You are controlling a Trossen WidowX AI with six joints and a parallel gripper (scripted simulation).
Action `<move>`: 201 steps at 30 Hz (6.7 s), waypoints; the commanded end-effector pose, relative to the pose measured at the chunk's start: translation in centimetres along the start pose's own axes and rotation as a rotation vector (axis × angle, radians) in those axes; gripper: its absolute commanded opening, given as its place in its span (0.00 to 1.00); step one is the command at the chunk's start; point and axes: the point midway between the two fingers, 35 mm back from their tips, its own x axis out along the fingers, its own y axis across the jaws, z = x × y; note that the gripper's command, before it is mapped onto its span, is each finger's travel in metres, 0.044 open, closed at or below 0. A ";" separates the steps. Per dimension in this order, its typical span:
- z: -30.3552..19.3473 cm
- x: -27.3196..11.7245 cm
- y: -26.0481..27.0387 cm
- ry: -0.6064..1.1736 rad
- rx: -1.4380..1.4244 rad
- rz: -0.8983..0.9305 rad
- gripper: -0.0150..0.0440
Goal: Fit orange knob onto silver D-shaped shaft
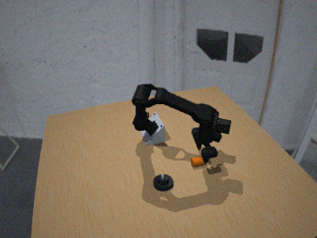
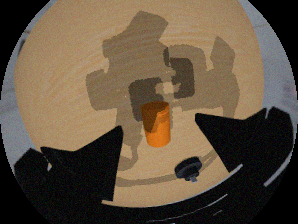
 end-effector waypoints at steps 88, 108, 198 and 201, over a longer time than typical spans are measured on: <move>-4.0 2.3 0.1 -0.652 -0.002 0.006 0.56; -6.2 2.5 0.1 -0.996 -0.003 0.008 0.56; -7.3 -7.5 0.1 0.008 -0.006 0.004 1.00; -7.3 -7.5 0.1 0.008 -0.006 0.004 1.00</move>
